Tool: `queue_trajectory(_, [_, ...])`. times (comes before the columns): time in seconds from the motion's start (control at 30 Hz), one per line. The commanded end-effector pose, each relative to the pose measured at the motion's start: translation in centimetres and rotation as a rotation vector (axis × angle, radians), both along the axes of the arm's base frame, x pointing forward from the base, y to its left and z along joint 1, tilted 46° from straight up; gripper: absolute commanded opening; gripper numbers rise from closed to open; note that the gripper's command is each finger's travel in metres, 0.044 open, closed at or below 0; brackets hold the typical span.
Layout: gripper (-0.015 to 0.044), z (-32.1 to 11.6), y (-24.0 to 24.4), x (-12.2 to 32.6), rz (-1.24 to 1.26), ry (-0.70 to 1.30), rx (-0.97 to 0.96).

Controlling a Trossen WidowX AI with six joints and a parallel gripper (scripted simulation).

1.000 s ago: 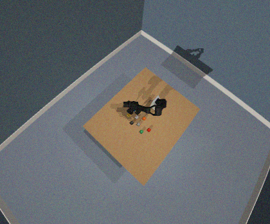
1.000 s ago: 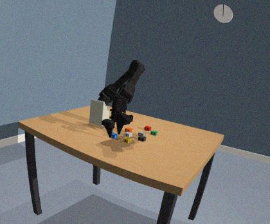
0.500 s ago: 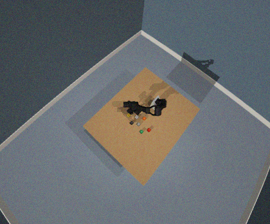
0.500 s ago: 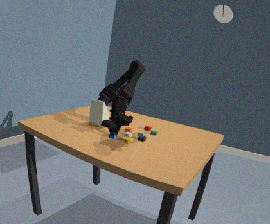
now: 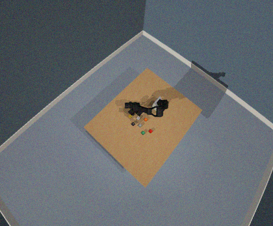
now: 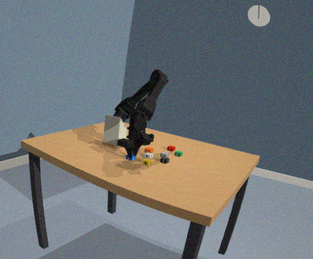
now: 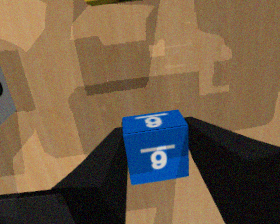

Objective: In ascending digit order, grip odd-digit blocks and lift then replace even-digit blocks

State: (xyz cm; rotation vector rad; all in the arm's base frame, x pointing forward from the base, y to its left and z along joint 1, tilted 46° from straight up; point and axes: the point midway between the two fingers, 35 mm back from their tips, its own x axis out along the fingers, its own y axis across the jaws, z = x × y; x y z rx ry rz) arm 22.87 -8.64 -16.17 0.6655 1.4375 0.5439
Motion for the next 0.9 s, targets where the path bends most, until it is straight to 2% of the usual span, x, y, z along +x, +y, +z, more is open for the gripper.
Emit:
queue_trajectory(0.0, [0.012, 0.14, -0.14, 0.0, -0.005, 0.002, 0.001])
queue_trajectory(0.87, [0.012, 0.62, -0.64, -0.04, -0.005, 0.002, 0.001])
